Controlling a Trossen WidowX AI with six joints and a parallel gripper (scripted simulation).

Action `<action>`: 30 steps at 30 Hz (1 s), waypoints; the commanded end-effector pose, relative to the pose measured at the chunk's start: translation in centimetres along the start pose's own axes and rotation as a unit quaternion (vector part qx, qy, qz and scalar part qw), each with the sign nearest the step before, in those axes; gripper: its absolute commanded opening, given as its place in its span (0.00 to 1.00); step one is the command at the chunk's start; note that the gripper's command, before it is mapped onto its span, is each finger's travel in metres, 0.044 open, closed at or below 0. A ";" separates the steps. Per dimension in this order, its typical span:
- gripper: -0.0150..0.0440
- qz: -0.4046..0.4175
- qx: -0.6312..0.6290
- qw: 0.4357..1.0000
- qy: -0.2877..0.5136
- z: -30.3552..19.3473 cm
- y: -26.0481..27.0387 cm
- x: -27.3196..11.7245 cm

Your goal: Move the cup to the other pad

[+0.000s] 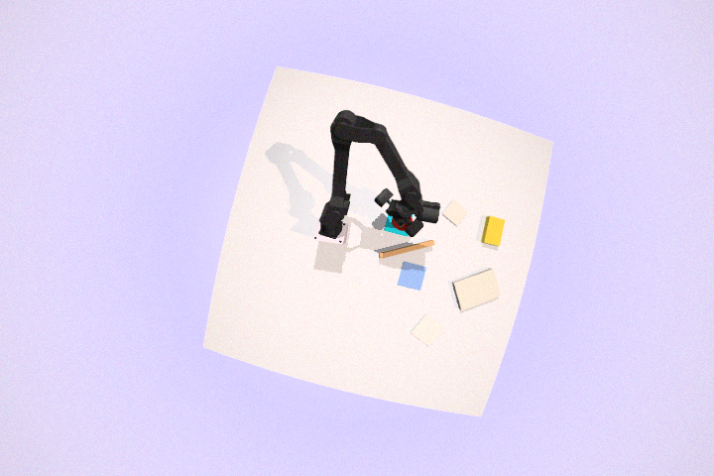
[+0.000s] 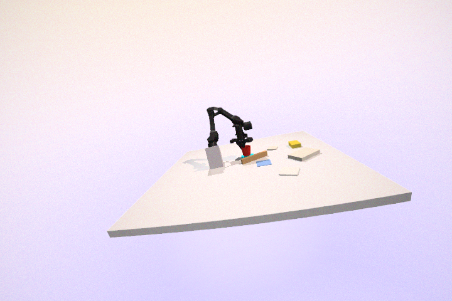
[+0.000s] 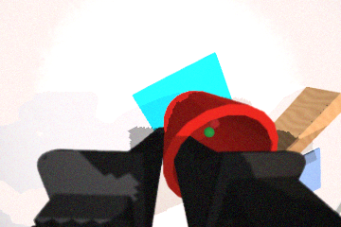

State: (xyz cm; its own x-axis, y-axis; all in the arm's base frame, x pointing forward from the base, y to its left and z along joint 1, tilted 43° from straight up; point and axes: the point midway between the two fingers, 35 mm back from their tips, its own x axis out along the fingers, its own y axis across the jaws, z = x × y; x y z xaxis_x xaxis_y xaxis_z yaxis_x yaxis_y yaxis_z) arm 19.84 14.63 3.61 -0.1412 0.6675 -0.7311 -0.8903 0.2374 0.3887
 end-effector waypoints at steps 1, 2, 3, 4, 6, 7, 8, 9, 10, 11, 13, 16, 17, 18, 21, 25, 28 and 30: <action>0.25 0.002 0.002 1.000 -0.002 0.0 0.1 0.6; 0.25 0.002 0.002 1.000 -0.002 0.0 0.2 0.7; 0.25 0.002 0.002 1.000 -0.002 0.0 0.2 0.8; 0.25 0.002 0.002 1.000 -0.002 0.0 0.2 0.9; 0.25 0.003 0.002 1.000 -0.002 0.0 0.2 1.0; 0.25 0.001 0.000 1.000 0.000 0.0 0.1 0.7; 0.25 0.001 0.000 1.000 0.000 0.0 0.1 0.7; 0.25 0.001 0.000 1.000 0.000 0.0 0.1 0.7; 0.25 0.001 0.000 1.000 0.000 0.0 0.1 0.7; 0.25 0.001 0.000 1.000 0.000 0.0 0.1 0.7; 0.25 0.001 0.000 1.000 0.000 0.0 0.1 0.7; 0.25 0.001 0.000 1.000 0.000 0.0 0.1 0.7; 0.25 0.001 0.000 1.000 0.000 0.0 0.1 0.7; 0.25 0.001 0.000 1.000 0.000 0.0 0.1 0.7; 0.39 0.001 0.000 1.000 0.000 0.0 0.1 0.7; 0.47 0.001 0.000 1.000 0.000 0.0 0.1 0.7; 0.47 0.001 0.000 1.000 0.000 0.0 0.1 0.7; 0.47 0.001 0.000 1.000 0.000 0.0 0.1 0.6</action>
State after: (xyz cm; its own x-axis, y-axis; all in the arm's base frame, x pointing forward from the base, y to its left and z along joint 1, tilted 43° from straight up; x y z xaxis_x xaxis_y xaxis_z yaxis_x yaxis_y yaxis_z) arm 19.64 15.12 3.15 -0.1423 0.6684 -0.7301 -0.8888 0.2383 0.3914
